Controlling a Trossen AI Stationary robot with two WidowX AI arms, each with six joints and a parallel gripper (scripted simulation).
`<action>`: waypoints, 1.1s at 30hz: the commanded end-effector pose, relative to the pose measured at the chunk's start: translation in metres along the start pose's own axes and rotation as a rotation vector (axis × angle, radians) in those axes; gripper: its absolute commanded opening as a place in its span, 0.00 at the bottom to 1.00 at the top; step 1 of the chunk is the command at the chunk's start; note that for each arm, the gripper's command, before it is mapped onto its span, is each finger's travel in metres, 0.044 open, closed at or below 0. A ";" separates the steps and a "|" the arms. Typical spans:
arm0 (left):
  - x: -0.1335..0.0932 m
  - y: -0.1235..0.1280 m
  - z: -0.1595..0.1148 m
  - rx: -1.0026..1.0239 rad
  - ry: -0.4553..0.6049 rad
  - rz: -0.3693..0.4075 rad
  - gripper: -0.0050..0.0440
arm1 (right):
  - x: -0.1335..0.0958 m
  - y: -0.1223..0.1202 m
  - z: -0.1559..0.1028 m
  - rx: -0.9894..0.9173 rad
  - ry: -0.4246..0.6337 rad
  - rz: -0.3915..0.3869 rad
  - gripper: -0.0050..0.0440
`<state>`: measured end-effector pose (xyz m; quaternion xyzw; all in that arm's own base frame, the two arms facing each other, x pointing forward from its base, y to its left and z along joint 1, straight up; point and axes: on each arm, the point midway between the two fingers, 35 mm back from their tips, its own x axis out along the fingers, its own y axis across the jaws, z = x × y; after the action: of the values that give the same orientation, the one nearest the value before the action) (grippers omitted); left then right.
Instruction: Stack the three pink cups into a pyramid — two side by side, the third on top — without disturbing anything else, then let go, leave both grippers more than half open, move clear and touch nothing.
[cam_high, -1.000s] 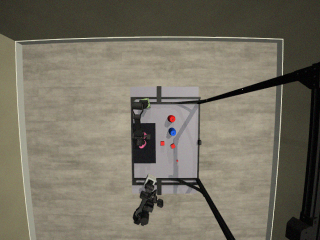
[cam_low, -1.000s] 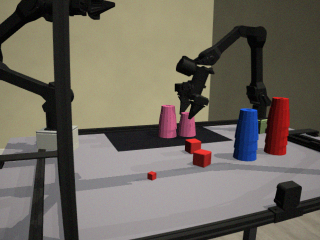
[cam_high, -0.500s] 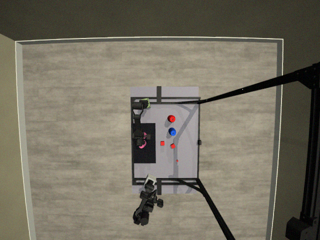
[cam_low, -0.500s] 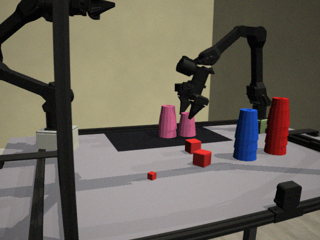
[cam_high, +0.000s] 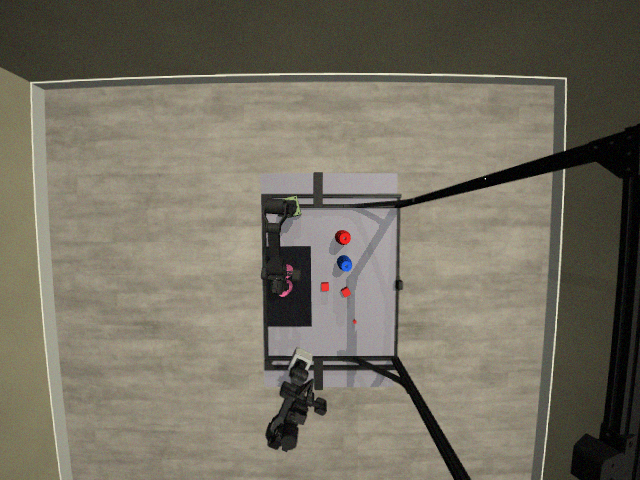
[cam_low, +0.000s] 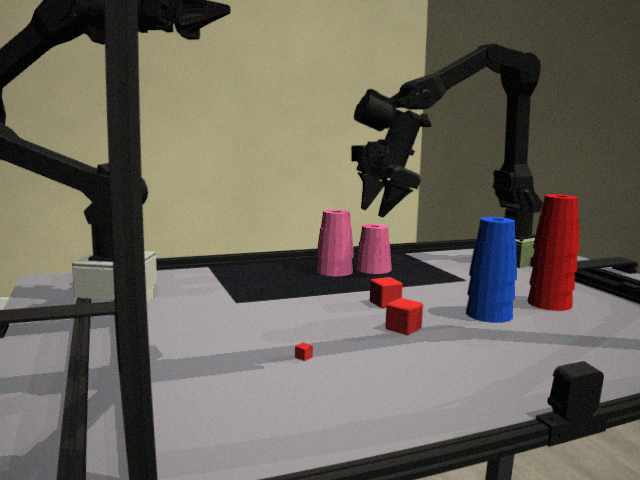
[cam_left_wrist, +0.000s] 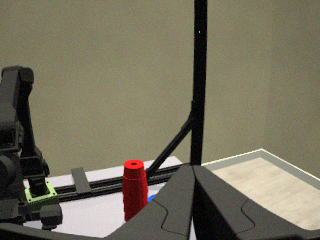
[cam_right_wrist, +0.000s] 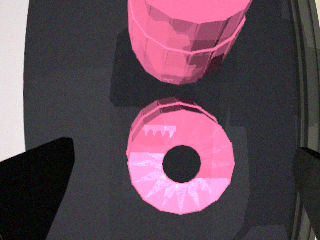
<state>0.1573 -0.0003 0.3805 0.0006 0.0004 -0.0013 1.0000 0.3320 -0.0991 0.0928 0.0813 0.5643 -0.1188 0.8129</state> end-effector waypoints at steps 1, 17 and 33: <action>0.000 0.000 0.000 -0.001 -0.001 0.003 0.10 | -0.006 0.000 0.001 0.001 0.001 0.000 1.00; 0.000 0.000 0.000 -0.001 -0.001 0.003 0.10 | -0.006 0.000 0.001 0.001 0.001 0.000 1.00; 0.000 0.000 0.000 -0.001 -0.001 0.003 0.10 | -0.069 0.013 0.015 -0.004 -0.215 0.054 1.00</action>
<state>0.1574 -0.0004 0.3803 0.0005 0.0007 -0.0015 1.0000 0.3295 -0.0894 0.1422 0.0798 0.5031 -0.1092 0.8536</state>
